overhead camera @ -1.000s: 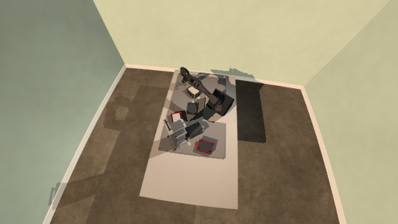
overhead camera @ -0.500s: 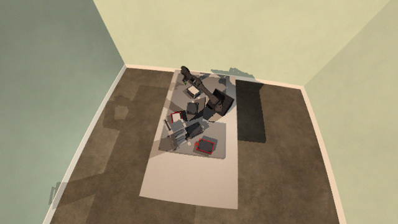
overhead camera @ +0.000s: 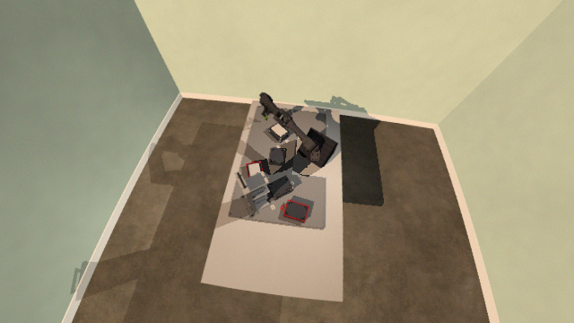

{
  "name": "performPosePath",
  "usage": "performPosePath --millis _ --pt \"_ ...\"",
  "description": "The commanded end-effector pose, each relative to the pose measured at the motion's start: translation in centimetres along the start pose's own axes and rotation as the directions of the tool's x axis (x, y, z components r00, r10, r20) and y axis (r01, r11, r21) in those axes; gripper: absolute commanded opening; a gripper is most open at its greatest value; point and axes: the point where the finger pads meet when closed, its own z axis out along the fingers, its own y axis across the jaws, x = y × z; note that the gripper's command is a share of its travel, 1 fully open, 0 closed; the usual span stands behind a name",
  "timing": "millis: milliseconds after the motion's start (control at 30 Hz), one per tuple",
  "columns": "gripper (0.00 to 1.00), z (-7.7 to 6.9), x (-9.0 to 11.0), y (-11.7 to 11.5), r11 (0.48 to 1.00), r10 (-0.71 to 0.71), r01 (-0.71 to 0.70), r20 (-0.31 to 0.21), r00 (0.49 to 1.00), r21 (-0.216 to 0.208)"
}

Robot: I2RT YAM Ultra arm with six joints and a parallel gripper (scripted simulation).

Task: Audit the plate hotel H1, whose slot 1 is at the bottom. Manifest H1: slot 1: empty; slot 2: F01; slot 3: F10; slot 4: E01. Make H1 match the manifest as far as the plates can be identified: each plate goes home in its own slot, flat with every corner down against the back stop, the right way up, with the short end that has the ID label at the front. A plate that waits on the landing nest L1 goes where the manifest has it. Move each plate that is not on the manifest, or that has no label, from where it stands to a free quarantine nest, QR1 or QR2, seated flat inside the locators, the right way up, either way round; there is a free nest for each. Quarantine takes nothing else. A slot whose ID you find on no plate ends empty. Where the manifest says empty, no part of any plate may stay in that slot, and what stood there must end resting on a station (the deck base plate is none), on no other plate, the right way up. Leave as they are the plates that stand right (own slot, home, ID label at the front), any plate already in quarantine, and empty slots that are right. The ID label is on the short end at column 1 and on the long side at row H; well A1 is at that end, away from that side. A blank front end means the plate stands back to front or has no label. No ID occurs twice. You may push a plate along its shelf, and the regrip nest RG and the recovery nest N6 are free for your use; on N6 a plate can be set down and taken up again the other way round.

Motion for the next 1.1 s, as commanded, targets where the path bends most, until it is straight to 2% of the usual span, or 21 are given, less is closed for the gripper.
performPosePath --millis 0,800,900,933,967,1067 --pt "1.0 -1.8 0.0 -0.8 1.0 0.018 -0.018 0.018 1.0 0.002" --pt "1.0 -2.1 0.0 -0.8 1.0 0.017 -0.017 0.02 1.0 0.002" --pt "1.0 -2.8 -0.1 -0.9 1.0 0.008 -0.008 0.032 0.999 0.007" --pt "1.0 -4.3 -0.5 0.0 1.0 -0.013 0.013 0.059 0.998 0.012" --pt "1.0 -4.8 -0.6 0.1 1.0 -0.019 0.018 0.066 0.998 0.014" --pt "1.0 -5.5 -0.6 0.1 1.0 -0.026 0.025 0.077 0.997 0.014"
